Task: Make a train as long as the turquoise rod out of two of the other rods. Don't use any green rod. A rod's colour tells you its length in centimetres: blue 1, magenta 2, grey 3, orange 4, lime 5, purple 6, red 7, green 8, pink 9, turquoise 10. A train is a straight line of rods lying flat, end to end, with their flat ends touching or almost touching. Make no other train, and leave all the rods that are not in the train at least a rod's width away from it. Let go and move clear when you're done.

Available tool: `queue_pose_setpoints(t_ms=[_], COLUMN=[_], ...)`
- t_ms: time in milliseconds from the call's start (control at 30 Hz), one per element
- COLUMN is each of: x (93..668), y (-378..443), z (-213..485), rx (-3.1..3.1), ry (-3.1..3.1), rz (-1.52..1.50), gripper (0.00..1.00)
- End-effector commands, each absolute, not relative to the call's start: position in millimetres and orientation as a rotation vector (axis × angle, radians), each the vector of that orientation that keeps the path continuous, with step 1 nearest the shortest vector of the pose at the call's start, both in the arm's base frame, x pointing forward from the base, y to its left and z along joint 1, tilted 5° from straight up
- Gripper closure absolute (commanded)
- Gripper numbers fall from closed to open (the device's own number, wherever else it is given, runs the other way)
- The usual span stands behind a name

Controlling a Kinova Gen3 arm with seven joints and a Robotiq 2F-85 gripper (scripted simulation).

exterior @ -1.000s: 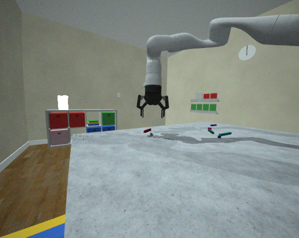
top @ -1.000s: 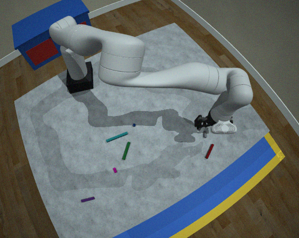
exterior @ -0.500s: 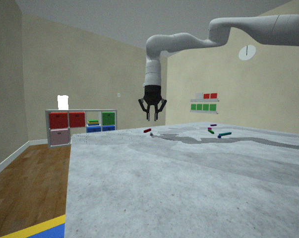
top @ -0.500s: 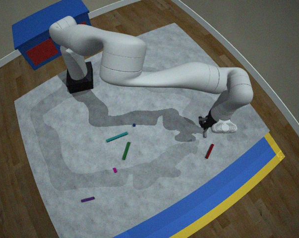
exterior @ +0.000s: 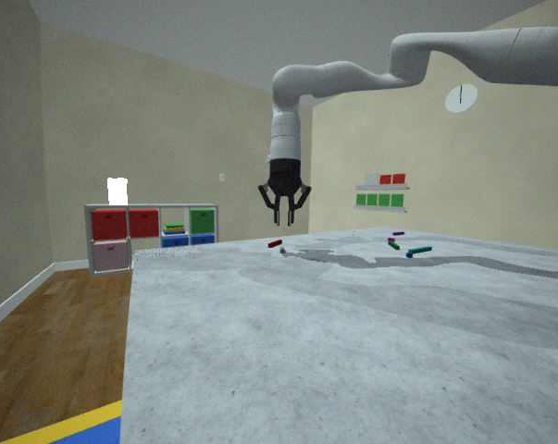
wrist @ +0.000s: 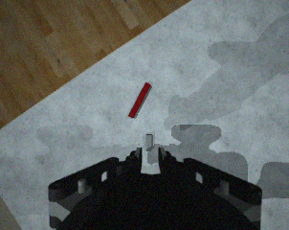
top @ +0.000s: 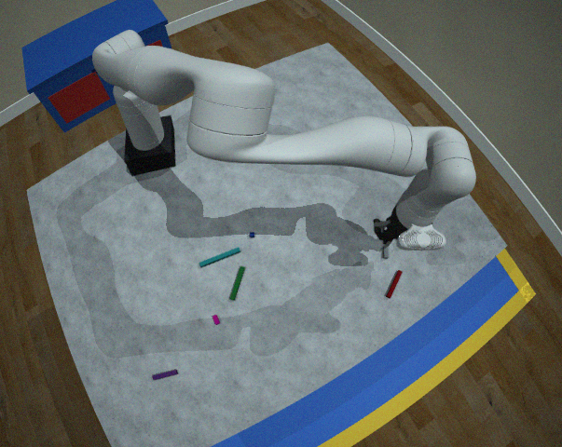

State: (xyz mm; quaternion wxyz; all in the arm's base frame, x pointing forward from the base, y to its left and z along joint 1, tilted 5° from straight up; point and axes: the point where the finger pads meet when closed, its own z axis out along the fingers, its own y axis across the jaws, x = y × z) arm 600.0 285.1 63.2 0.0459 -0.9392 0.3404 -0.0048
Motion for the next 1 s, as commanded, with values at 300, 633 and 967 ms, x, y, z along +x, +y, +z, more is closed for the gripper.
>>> queue_pose_setpoints(t_ms=[300, 633, 967], x=[601, 601, 602], y=[285, 286, 287], z=[64, 59, 49], rx=[-2.866, -2.866, -2.866], ry=[1.039, 1.039, 1.039], rz=[-0.018, -0.017, -0.017], gripper=[0.76, 0.76, 0.76])
